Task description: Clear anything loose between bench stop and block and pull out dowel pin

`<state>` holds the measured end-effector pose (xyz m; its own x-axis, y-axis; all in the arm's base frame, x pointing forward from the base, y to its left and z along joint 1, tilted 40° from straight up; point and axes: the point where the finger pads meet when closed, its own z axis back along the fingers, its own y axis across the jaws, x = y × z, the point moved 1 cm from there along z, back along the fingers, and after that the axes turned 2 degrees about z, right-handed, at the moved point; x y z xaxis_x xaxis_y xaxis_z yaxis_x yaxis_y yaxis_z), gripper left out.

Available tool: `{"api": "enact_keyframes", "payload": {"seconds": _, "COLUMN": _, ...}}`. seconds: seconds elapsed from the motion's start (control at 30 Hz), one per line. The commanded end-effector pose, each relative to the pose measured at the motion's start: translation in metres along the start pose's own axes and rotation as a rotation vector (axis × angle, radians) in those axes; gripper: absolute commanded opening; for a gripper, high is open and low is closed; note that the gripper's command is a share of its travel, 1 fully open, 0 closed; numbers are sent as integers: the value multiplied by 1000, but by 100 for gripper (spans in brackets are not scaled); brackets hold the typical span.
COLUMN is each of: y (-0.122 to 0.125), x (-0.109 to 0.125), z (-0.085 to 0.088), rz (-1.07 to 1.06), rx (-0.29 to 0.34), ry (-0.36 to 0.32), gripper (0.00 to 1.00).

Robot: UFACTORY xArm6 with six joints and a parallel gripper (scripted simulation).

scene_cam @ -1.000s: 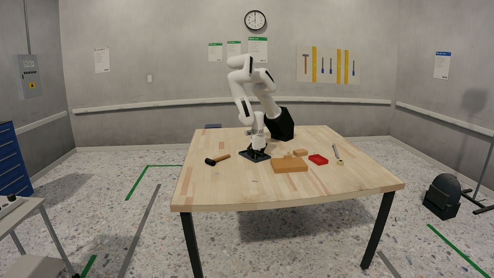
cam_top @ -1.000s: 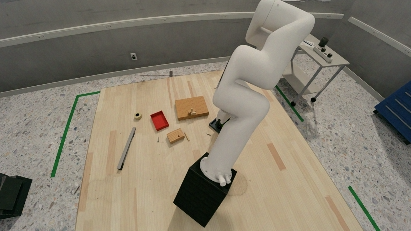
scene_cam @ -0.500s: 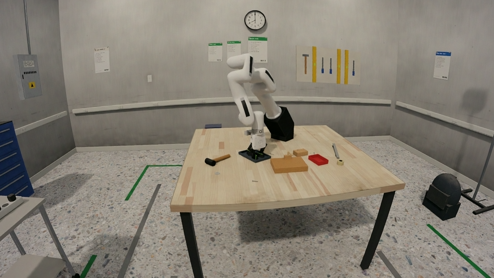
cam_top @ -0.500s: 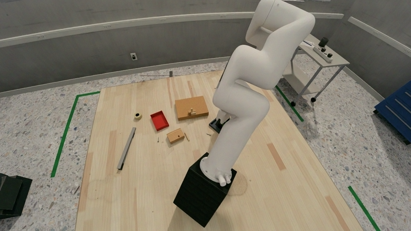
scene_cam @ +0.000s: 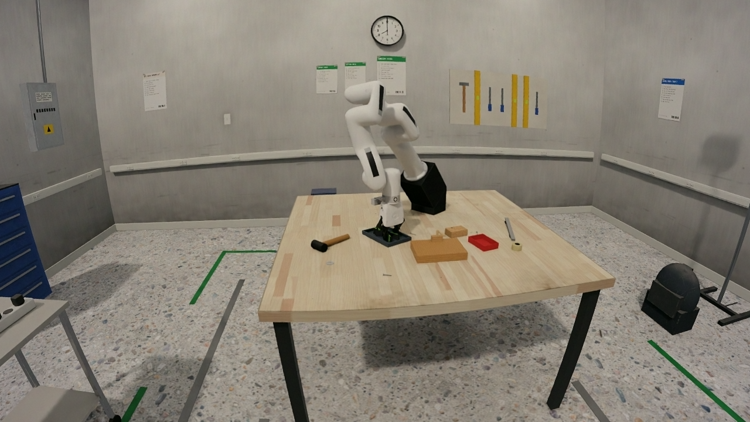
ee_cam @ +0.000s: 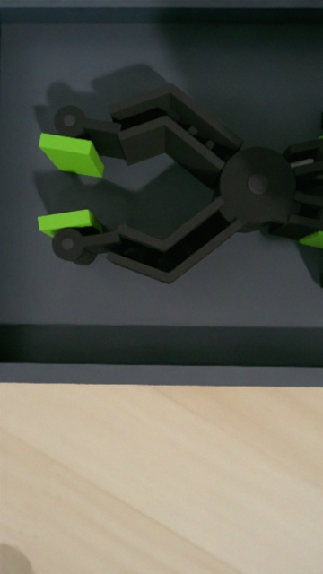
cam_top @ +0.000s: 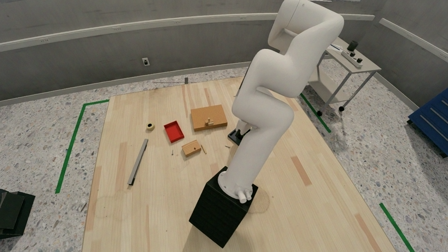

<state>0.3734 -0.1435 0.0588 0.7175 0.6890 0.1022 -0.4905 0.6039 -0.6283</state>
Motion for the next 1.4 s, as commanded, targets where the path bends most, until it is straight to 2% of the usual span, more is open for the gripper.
{"api": "enact_keyframes", "payload": {"seconds": 0.0, "y": 0, "x": 0, "z": 1, "rz": 0, "rx": -1, "ry": 0, "gripper": 42}}
{"api": "enact_keyframes", "payload": {"seconds": 0.17, "y": 0, "x": 0, "z": 2, "rz": 0, "rx": -1, "ry": 0, "gripper": 42}}
{"api": "enact_keyframes", "payload": {"seconds": 0.2, "y": 0, "x": 0, "z": 2, "rz": 0, "rx": -1, "ry": 0, "gripper": 35}}
{"api": "enact_keyframes", "payload": {"seconds": 0.37, "y": 0, "x": 0, "z": 3, "rz": 0, "rx": -1, "ry": 0, "gripper": 35}}
{"api": "enact_keyframes", "payload": {"seconds": 0.4, "y": 0, "x": 0, "z": 3, "rz": 0, "rx": -1, "ry": 0, "gripper": 28}}
{"api": "enact_keyframes", "payload": {"seconds": 1.37, "y": 0, "x": 0, "z": 4, "rz": 0, "rx": -1, "ry": 0, "gripper": 27}}
